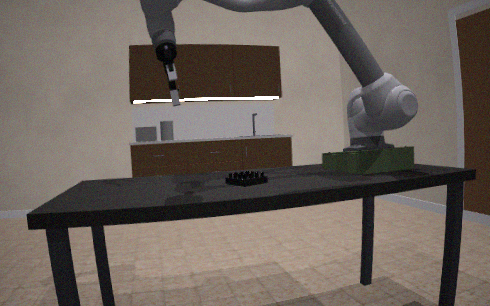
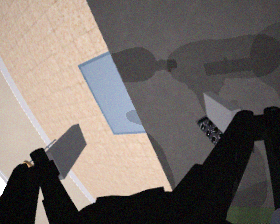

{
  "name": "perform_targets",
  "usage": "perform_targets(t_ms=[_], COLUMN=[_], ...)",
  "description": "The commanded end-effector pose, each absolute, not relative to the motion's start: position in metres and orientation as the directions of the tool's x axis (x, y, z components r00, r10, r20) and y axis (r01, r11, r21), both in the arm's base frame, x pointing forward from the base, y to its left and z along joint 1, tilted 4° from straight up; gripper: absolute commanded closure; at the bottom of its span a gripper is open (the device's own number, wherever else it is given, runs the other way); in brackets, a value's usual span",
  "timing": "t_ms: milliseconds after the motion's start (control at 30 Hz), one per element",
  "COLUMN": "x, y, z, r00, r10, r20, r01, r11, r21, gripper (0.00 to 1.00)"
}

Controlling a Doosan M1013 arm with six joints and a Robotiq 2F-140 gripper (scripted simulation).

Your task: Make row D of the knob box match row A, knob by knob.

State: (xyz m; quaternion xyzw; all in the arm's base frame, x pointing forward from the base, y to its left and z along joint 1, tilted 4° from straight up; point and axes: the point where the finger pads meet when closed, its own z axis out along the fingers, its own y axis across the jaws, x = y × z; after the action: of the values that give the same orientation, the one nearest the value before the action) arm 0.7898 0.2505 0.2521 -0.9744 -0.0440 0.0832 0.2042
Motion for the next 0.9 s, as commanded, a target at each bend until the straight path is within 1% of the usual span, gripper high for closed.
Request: perform_targets(t_ms=[0,600,700,867], x=[0.79,0.788,0.765,0.736], y=[0.251,0.25,0.243,0.232], z=[0.252,0.249,0.218,0.182], r00=[0.982,0.982,0.98,0.97], r10=[0.12,0.123,0.166,0.229], r20=[-0.144,-0.141,-0.112,-0.081], r01=[0.052,0.057,0.117,0.197], r11=[-0.913,-0.914,-0.929,-0.938], r21=[-0.405,-0.401,-0.35,-0.286], gripper=[0.0,0.0,0.0,0.0])
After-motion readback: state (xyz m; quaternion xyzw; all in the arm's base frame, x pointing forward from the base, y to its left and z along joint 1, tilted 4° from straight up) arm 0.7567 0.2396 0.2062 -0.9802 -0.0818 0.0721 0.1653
